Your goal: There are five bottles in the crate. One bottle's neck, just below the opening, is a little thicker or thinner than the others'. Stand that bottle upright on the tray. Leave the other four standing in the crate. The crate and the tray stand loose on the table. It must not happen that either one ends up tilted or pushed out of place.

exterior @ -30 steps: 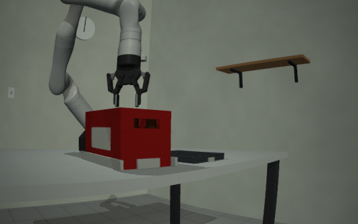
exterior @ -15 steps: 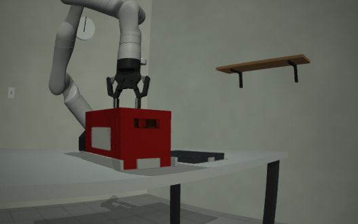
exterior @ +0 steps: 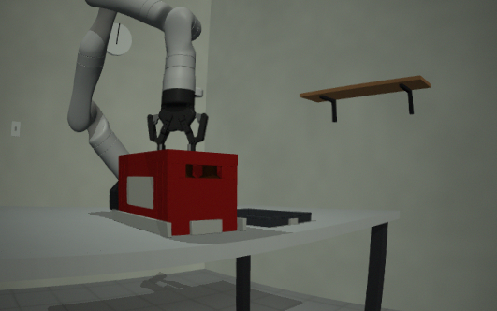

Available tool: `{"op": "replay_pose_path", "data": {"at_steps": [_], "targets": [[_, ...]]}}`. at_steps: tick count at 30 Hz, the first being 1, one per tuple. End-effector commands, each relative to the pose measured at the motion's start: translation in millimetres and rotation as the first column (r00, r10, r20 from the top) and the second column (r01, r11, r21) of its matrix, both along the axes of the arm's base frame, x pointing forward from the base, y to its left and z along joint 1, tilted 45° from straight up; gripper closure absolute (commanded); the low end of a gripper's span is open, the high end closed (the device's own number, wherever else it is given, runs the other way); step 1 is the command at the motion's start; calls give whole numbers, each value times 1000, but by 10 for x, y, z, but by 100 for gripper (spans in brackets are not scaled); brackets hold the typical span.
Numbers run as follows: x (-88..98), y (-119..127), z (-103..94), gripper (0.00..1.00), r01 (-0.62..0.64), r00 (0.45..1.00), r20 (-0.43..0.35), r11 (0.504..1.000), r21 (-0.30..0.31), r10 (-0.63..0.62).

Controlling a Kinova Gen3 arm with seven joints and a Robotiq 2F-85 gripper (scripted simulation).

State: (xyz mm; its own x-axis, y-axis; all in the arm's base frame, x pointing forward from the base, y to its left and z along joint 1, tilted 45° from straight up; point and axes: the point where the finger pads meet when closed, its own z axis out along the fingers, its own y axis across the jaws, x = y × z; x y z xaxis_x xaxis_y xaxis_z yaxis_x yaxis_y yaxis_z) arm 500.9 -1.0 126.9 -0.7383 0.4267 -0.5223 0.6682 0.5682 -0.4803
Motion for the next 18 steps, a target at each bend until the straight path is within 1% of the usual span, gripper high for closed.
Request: {"op": "replay_pose_path", "data": {"at_steps": [1,18], "targets": [[-1,-14,-13,36,1,1000,-1,1000,-1,-1],[6,-69,-69,36,1,1000,-1,1000,-1,-1]]}}
